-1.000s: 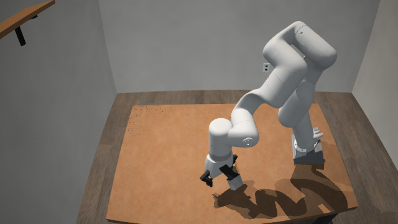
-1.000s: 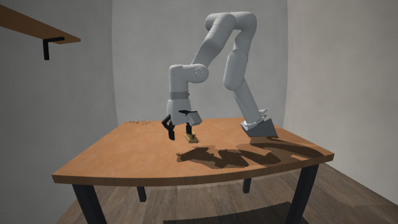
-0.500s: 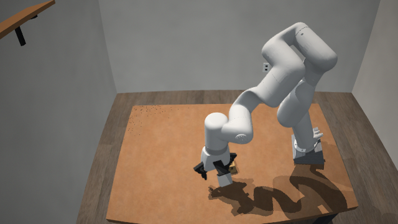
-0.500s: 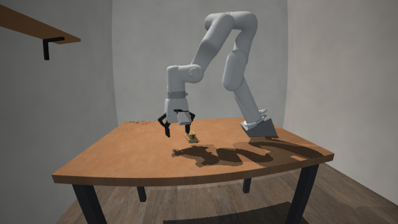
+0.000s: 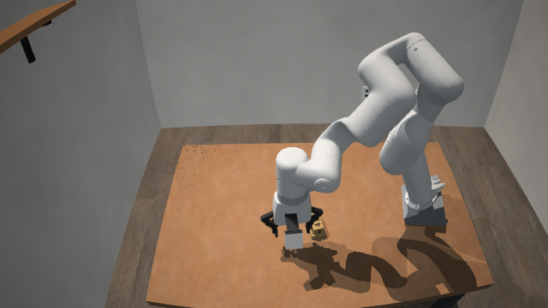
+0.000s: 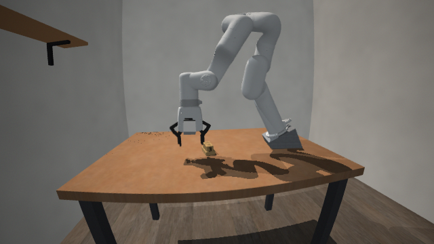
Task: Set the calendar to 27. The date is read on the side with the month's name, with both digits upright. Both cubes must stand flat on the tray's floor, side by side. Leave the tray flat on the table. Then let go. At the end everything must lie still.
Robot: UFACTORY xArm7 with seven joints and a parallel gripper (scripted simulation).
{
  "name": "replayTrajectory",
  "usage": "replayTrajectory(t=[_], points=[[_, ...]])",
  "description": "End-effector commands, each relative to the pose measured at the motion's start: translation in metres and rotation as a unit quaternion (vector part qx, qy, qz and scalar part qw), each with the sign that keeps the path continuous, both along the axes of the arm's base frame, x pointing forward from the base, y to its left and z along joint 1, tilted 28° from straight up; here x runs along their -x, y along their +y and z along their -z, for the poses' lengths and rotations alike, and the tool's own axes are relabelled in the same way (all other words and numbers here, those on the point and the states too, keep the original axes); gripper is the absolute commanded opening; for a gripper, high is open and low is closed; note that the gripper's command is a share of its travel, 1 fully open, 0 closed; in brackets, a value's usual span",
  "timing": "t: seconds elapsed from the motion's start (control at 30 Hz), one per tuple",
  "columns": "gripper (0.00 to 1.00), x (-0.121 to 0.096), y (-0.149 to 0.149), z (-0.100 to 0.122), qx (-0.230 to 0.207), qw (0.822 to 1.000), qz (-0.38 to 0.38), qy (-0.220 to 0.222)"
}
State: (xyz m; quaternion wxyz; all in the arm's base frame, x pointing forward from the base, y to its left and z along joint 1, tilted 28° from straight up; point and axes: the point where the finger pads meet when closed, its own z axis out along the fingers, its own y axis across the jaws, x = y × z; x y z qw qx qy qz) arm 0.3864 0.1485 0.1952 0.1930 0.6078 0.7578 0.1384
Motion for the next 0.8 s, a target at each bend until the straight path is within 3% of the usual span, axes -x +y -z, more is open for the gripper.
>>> replayTrajectory(t=[0.0, 0.17, 0.3, 0.63, 0.77], points=[[1.00, -0.011, -0.018, -0.007, -0.027, 0.998, 0.055, -0.003], [1.00, -0.013, -0.022, -0.008, -0.034, 0.997, 0.070, -0.003], [1.00, -0.015, -0.025, -0.009, -0.074, 0.987, 0.145, -0.005], [1.00, -0.026, -0.046, -0.016, -0.089, 0.981, 0.175, -0.006], [1.00, -0.028, -0.049, -0.017, -0.123, 0.963, 0.239, -0.008]])
